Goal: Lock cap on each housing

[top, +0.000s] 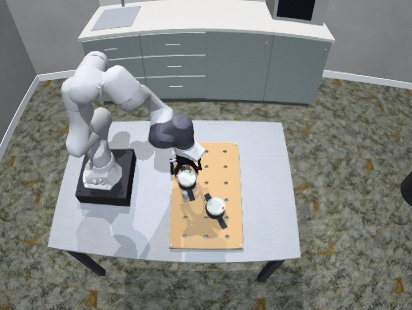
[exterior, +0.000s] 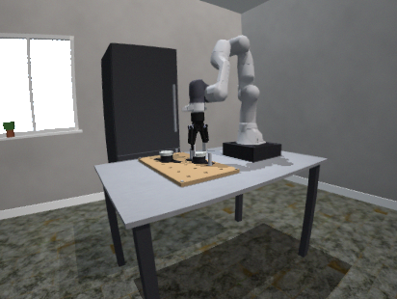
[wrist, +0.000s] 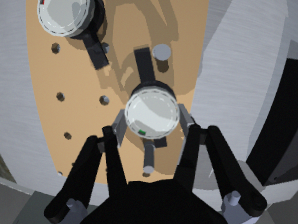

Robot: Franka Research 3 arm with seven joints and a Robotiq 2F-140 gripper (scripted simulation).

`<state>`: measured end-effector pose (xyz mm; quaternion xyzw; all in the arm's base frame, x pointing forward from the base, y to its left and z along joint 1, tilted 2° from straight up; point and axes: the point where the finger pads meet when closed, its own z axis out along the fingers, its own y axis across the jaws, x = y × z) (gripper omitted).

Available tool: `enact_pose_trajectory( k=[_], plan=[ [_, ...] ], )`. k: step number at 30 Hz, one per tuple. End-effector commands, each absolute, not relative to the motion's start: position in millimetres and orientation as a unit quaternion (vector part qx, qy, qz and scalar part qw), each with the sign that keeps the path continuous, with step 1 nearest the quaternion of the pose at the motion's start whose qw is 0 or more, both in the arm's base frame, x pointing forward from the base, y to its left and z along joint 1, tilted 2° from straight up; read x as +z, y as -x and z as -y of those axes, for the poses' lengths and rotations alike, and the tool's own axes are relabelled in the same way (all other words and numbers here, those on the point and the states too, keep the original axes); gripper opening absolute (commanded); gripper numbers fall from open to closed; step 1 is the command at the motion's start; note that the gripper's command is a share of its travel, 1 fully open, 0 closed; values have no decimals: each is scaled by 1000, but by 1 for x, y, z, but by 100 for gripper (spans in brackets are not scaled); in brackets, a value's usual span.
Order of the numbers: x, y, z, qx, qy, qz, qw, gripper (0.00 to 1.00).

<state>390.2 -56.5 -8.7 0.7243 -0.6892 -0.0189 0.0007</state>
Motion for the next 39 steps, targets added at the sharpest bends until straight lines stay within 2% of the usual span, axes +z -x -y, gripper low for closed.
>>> enact_pose_trajectory(
  k=[1, 39],
  plan=[
    [-8, -392, 57, -10, -666, 746, 12, 10],
    [-8, -392, 57, -10, -660, 751, 12, 10]
  ],
)
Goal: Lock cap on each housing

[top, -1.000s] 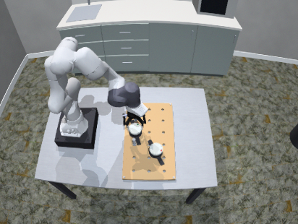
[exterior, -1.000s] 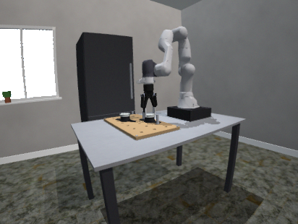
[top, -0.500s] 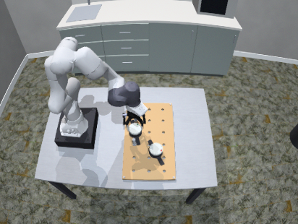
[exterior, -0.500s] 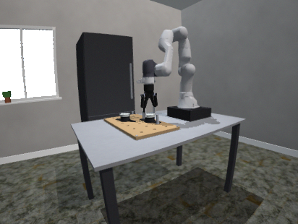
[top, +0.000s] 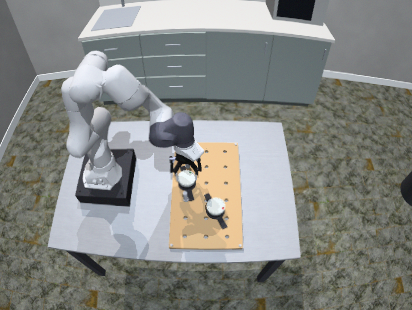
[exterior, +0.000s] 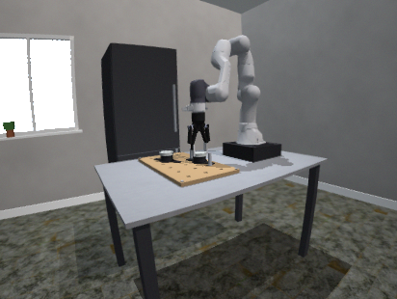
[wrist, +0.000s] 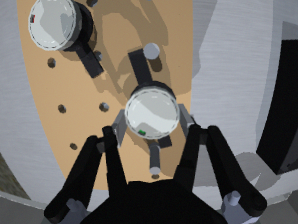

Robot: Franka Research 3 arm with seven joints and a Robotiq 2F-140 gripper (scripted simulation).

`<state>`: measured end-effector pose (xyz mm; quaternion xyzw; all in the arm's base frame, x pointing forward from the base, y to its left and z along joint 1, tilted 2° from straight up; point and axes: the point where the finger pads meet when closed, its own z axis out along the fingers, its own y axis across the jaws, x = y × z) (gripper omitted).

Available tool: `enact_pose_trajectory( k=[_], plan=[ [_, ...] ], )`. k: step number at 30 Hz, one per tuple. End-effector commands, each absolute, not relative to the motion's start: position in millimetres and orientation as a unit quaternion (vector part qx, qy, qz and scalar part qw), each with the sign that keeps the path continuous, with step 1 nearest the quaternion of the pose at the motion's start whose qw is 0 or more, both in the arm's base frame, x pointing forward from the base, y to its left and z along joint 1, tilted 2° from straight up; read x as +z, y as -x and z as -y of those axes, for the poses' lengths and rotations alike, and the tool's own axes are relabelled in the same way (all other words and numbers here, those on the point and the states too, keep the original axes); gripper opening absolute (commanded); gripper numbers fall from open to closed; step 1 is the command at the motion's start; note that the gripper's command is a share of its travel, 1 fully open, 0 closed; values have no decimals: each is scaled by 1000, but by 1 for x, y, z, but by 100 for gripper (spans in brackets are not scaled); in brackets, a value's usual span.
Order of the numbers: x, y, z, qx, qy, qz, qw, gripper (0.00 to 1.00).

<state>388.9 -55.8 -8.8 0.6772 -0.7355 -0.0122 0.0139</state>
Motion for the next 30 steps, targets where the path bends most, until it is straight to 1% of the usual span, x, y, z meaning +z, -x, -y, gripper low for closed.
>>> enact_pose_trajectory(
  k=[1, 3, 4, 30],
  plan=[
    [-8, -392, 57, -10, -660, 751, 12, 10],
    [-8, -392, 57, -10, -659, 752, 12, 10],
    [-8, -392, 57, -10, -659, 752, 12, 78],
    [-8, -392, 57, -10, -659, 752, 12, 78]
  ],
)
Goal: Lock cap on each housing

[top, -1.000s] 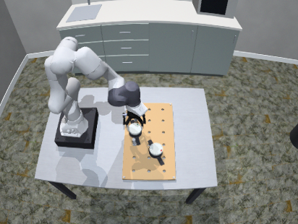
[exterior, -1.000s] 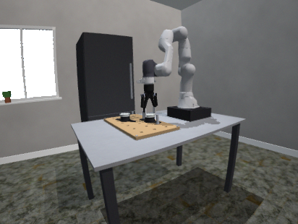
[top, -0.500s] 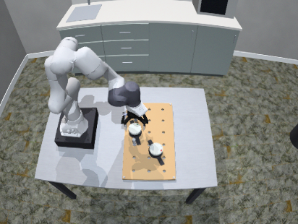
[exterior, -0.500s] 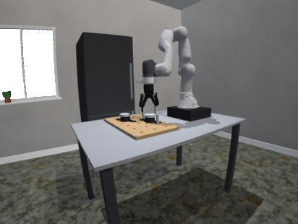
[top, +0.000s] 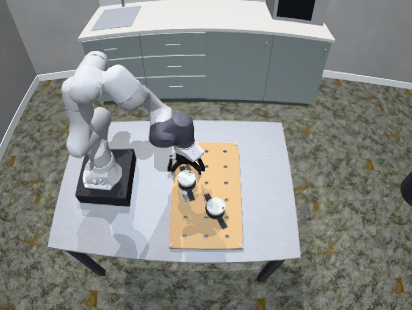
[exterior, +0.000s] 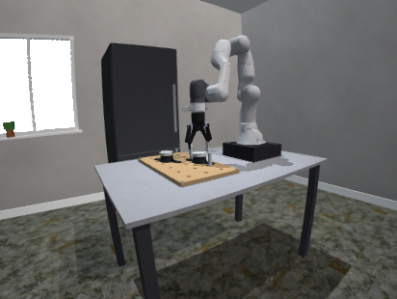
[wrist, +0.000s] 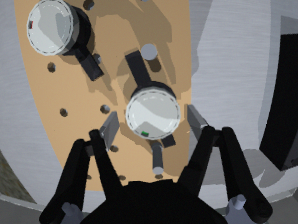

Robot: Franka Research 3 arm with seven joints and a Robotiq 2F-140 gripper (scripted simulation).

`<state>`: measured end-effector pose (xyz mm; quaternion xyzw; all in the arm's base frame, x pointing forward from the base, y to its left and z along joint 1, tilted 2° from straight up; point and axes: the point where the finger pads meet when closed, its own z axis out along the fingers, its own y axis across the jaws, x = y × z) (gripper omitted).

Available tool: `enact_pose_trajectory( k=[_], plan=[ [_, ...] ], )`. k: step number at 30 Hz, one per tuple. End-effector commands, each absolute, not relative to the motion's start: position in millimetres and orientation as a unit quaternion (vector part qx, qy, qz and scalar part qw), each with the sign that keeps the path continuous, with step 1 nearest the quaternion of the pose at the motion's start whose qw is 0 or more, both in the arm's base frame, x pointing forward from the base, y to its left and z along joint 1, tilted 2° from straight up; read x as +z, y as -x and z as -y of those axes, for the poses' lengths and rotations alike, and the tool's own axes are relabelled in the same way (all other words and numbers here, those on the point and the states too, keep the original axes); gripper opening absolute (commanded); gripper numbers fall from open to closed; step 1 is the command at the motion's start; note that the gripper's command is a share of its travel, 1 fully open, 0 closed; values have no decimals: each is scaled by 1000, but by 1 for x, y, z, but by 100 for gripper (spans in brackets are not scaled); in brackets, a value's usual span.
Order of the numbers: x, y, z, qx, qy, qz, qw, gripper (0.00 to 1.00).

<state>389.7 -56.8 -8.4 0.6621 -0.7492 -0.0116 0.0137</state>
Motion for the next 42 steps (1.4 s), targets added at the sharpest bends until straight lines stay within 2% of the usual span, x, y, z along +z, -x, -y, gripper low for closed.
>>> enact_pose_trajectory(
  k=[1, 42],
  plan=[
    [-8, -392, 57, -10, -659, 752, 12, 78],
    [25, -393, 57, -10, -659, 752, 12, 78]
  ],
)
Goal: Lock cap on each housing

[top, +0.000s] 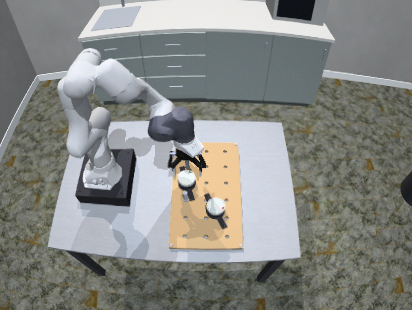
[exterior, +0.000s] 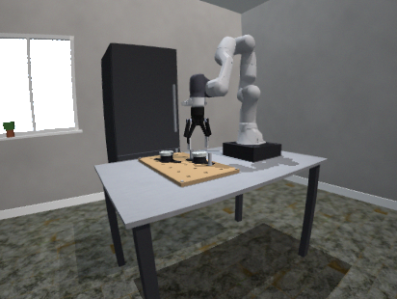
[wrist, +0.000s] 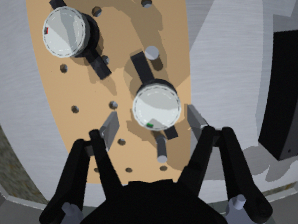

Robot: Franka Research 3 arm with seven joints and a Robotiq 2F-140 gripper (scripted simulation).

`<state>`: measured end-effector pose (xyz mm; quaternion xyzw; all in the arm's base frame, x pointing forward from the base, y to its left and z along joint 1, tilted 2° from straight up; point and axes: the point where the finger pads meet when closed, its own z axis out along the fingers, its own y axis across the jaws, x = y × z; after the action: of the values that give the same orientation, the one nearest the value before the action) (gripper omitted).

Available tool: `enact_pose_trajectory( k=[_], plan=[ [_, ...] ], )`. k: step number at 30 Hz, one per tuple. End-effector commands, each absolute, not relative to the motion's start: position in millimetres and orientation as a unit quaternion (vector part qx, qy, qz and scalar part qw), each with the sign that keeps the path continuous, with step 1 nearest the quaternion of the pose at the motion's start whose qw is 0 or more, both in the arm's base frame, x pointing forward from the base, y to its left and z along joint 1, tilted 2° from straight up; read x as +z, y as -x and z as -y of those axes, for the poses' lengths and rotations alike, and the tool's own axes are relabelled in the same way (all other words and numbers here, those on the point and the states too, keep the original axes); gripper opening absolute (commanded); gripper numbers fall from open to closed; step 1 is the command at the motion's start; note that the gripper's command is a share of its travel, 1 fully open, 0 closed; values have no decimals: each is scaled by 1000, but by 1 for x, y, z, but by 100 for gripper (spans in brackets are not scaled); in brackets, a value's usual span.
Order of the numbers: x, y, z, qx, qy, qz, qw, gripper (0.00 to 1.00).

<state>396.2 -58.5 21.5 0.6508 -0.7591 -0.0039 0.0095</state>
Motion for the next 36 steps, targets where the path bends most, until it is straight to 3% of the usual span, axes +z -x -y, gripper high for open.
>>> enact_pose_trajectory(
  k=[1, 36],
  plan=[
    [27, -393, 57, -10, -659, 752, 12, 78],
    [61, -394, 56, -10, -641, 767, 12, 78]
  ],
)
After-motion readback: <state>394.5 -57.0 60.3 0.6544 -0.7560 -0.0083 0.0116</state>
